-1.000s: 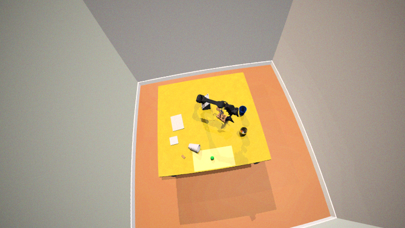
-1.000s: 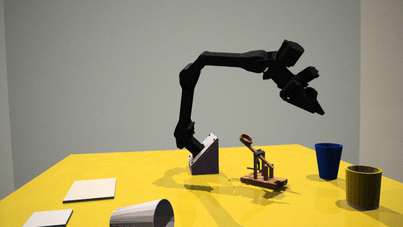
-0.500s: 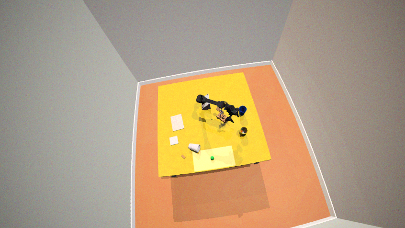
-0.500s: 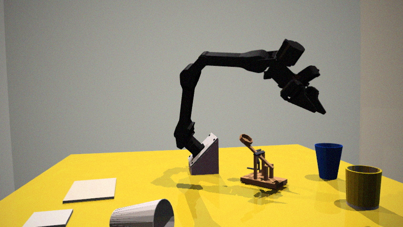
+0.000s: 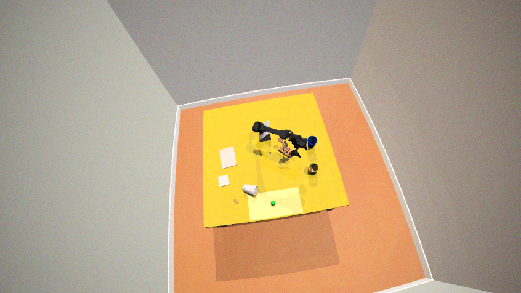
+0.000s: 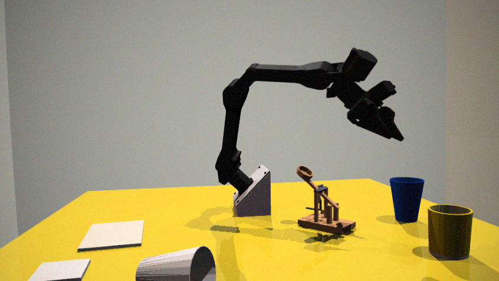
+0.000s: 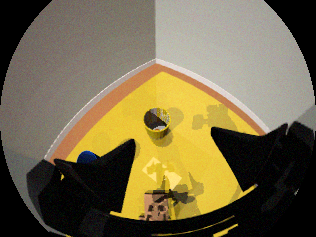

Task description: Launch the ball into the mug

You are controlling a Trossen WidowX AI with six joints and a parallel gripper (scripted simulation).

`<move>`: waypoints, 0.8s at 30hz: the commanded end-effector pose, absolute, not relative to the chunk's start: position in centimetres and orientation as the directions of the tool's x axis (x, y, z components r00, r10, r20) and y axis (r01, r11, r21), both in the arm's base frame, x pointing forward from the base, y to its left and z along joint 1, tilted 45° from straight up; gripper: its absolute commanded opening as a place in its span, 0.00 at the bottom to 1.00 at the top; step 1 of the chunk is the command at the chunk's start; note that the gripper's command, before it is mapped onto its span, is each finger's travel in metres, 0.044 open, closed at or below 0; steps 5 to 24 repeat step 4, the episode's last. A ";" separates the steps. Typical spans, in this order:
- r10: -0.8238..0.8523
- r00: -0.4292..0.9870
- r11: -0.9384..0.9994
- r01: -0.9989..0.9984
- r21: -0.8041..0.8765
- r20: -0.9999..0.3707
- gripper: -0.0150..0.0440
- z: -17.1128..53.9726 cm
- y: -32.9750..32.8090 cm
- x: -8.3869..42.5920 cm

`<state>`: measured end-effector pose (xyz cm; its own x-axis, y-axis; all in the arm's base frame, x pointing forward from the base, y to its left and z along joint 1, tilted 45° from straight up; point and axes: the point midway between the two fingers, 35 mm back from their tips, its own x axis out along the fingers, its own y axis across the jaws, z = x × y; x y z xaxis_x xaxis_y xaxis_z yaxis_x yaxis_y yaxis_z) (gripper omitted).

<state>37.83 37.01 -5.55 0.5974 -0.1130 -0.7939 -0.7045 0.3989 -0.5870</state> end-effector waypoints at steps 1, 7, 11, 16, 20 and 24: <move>-0.113 0.598 0.399 -0.705 -0.587 -0.794 1.00 -5.6 37.0 37.8; -0.113 0.598 0.399 -0.705 -0.587 -0.794 1.00 -5.6 37.0 37.8; -0.113 0.598 0.399 -0.705 -0.587 -0.794 1.00 -5.6 37.0 37.8; -0.113 0.598 0.399 -0.705 -0.587 -0.794 1.00 -5.6 37.0 37.8; -0.113 0.598 0.399 -0.705 -0.587 -0.794 1.00 -5.6 37.0 37.8; -0.113 0.598 0.399 -0.705 -0.587 -0.794 1.00 -5.6 37.0 37.8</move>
